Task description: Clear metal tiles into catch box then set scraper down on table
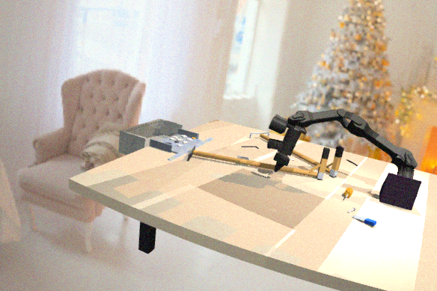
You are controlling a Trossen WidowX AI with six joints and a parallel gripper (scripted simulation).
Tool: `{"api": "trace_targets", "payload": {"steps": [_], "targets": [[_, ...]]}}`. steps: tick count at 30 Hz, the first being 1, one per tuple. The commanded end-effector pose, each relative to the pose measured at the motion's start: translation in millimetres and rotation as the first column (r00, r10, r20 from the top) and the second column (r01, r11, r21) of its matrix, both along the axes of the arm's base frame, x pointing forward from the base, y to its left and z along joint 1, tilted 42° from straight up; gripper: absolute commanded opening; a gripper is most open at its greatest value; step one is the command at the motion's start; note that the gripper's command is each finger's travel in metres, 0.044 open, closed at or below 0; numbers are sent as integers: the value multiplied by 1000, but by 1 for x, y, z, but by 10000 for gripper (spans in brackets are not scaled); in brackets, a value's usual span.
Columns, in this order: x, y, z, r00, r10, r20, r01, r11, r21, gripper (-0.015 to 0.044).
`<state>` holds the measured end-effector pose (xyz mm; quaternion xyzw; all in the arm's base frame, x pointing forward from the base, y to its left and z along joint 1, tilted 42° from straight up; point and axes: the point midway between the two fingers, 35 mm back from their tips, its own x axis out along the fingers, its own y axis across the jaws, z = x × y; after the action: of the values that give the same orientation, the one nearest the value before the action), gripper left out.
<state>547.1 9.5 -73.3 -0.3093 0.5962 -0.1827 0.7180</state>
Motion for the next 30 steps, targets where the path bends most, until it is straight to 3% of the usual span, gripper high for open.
{"api": "trace_targets", "payload": {"steps": [1, 30], "targets": [[-3, -6, -10, 1000, -14, -11, 14, 1000, -7, 0], [4, -24, 5, 1000, -12, -2, 12, 1000, -7, 0]]}}
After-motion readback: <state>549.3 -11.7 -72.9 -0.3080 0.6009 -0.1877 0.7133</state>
